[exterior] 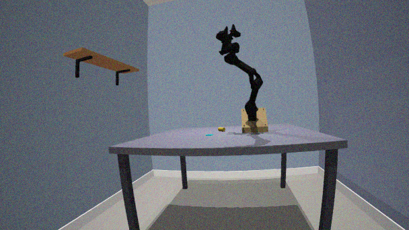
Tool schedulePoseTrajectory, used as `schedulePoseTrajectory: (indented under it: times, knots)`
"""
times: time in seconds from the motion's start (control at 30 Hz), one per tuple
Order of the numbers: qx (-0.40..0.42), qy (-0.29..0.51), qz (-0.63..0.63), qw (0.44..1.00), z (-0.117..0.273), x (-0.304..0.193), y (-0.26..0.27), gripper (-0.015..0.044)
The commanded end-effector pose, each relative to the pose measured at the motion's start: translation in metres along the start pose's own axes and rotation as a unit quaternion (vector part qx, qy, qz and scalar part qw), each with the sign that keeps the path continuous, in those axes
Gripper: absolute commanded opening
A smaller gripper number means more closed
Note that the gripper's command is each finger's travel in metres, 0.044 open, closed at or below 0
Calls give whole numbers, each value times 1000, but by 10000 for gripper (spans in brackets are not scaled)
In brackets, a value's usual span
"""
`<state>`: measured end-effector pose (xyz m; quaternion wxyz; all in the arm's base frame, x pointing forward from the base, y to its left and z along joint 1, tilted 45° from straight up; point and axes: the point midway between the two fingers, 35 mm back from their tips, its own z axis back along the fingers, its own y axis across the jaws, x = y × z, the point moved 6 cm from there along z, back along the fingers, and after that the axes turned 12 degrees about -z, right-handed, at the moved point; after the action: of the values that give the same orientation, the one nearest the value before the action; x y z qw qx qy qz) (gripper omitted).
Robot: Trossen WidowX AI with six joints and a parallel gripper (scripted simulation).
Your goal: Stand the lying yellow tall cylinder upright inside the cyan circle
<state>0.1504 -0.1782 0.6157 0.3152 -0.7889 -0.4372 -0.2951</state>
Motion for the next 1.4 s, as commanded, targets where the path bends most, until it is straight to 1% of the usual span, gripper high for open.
schedulePoseTrajectory:
  times: [0.0, 0.37, 0.7, 1.03, 1.37]
  knots:
    - [48, -16, 18, 999, 1, -5, 36, 309]
    - [185, -39, 52, 981, 14, -27, 127, 309]
    - [318, -31, 71, 945, 40, -60, 204, 309]
    - [449, 7, 81, 890, 77, -104, 270, 309]
    - [567, 74, 83, 816, 124, -155, 320, 309]
